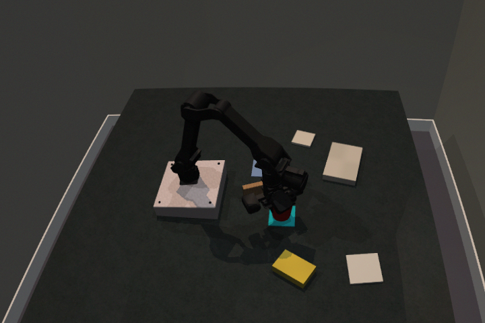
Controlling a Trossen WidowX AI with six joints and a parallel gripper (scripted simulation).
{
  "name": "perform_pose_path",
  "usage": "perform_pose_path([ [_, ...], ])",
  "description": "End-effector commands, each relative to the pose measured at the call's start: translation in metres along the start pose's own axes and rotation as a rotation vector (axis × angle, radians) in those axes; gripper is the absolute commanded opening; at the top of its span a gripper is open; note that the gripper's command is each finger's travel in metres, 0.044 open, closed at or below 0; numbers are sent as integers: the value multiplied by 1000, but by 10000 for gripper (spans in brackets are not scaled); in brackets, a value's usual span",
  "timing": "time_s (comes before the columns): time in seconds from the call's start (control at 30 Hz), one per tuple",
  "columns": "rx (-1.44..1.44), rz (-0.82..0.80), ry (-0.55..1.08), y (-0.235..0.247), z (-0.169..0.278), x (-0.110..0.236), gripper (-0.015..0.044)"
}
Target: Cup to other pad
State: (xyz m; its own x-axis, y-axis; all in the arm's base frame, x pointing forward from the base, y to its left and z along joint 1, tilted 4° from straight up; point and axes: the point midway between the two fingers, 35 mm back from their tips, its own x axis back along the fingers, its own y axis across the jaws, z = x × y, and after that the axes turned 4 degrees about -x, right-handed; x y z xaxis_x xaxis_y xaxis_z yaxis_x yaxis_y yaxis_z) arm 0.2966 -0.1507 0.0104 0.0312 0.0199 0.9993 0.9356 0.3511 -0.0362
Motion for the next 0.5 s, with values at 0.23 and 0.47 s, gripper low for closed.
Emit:
perform_pose_path([
  [0.23, 0, -1, -1, 0, 0, 1, 0],
  [0.47, 0, -1, -1, 0, 0, 1, 128],
])
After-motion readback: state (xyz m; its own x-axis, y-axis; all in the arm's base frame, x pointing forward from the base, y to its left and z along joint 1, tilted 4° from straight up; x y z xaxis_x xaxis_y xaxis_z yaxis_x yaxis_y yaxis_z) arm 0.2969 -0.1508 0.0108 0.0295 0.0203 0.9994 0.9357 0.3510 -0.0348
